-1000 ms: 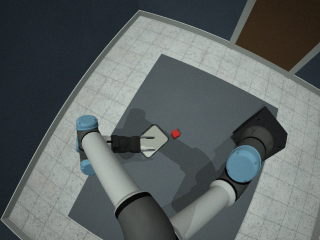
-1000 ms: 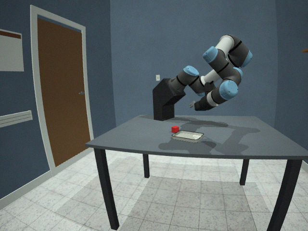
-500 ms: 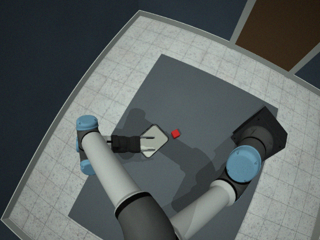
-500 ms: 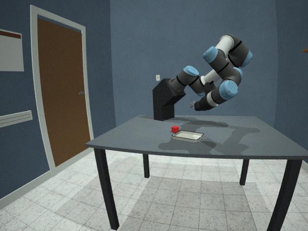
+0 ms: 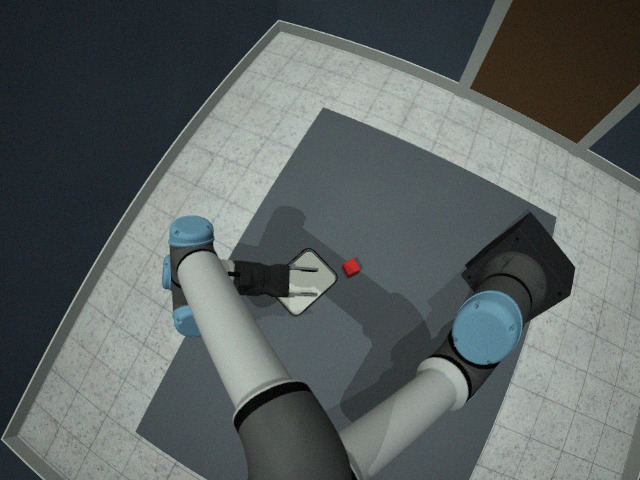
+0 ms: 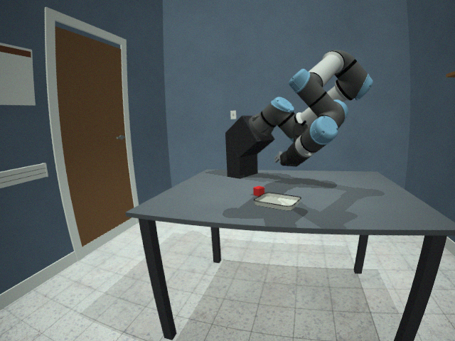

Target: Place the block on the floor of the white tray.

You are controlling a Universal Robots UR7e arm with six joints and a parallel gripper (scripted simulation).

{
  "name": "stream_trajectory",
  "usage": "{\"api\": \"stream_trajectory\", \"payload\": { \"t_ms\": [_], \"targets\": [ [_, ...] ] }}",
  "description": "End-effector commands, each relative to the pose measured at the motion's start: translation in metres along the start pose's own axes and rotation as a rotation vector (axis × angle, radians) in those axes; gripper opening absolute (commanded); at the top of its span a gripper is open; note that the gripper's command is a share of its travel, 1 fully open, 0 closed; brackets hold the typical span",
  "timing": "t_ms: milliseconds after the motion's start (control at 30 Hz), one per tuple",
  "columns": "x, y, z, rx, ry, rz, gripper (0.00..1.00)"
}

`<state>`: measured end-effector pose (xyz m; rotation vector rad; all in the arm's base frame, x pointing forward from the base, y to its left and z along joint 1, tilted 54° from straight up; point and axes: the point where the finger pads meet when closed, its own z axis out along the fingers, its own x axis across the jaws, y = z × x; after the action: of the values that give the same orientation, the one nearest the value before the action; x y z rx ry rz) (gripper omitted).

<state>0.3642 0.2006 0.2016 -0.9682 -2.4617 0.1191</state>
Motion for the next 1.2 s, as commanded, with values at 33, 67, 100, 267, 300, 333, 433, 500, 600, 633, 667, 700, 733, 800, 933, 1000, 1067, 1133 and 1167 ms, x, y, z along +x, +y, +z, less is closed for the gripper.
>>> {"api": "stream_trajectory", "payload": {
  "t_ms": [33, 67, 100, 267, 300, 333, 433, 500, 600, 633, 667, 700, 733, 800, 933, 1000, 1067, 1133, 1167],
  "targets": [
    [-0.013, 0.007, 0.021, -0.076, 0.047, 0.084, 1.00],
    [-0.017, 0.009, 0.026, -0.095, 0.061, 0.107, 1.00],
    [-0.020, 0.011, 0.032, -0.116, 0.075, 0.131, 1.00],
    [-0.038, 0.020, 0.063, -0.234, 0.159, 0.265, 1.00],
    [-0.041, 0.022, 0.069, -0.260, 0.178, 0.294, 1.00],
    [-0.044, 0.024, 0.075, -0.287, 0.197, 0.324, 1.00],
    [-0.050, 0.027, 0.086, -0.340, 0.237, 0.383, 1.00],
    [-0.053, 0.028, 0.092, -0.368, 0.257, 0.413, 1.00],
    [-0.060, 0.032, 0.107, -0.450, 0.321, 0.500, 1.00],
    [-0.062, 0.033, 0.112, -0.477, 0.342, 0.528, 1.00],
    [-0.064, 0.034, 0.116, -0.504, 0.363, 0.556, 1.00],
    [-0.064, 0.034, 0.116, -0.504, 0.363, 0.556, 1.00],
    [-0.065, 0.034, 0.120, -0.531, 0.384, 0.583, 1.00],
    [-0.067, 0.036, 0.127, -0.582, 0.426, 0.634, 1.00],
    [-0.069, 0.037, 0.135, -0.655, 0.485, 0.703, 1.00],
    [-0.069, 0.037, 0.136, -0.677, 0.504, 0.724, 1.00],
    [-0.069, 0.037, 0.138, -0.699, 0.521, 0.743, 1.00],
    [-0.068, 0.037, 0.141, -0.739, 0.555, 0.779, 1.00],
    [-0.068, 0.037, 0.142, -0.757, 0.570, 0.794, 1.00]
  ]
}}
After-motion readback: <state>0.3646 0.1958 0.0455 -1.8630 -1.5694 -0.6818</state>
